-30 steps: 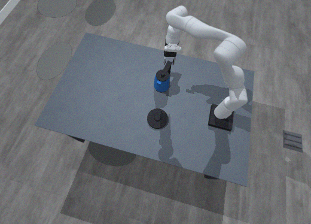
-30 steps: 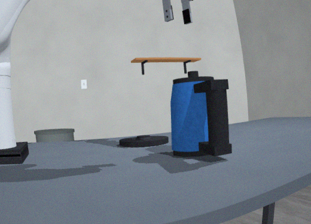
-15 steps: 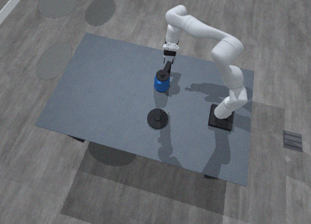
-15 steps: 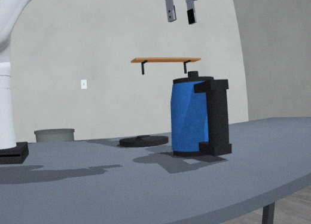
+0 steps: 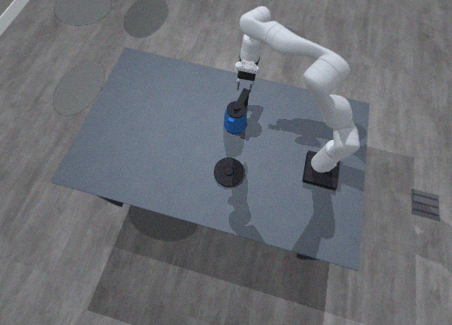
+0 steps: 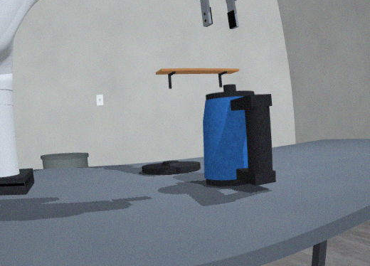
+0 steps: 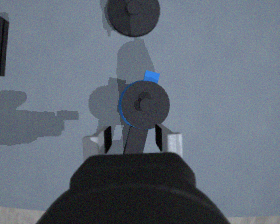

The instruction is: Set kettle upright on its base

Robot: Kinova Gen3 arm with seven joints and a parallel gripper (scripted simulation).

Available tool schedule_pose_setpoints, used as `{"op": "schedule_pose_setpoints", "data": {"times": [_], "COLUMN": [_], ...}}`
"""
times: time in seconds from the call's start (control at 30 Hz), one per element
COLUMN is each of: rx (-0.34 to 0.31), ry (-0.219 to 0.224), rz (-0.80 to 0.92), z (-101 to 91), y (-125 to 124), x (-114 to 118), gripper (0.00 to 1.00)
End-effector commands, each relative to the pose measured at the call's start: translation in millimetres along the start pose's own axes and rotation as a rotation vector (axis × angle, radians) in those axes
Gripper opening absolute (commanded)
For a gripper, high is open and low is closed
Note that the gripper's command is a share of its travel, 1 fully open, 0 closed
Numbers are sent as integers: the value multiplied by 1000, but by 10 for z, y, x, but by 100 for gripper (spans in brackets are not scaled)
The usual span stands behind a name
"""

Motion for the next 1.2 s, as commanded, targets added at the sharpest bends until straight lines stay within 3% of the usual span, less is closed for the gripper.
{"op": "schedule_pose_setpoints", "data": {"times": [0.0,1.17], "rx": [-2,-6], "ry": [-2,-11], "rz": [14,158], "z": [5,48], "y": [25,169], "x": [5,54], "gripper": [100,100]}}
Point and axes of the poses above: the point where the finger pads meet when closed, its own z axis out along the fingers, its own x axis across the jaws, y = z × x, the point moved 4 cm from there along -z, back along the fingers, and after that the axes turned 2 degrees about -z, right-handed, at the moved point
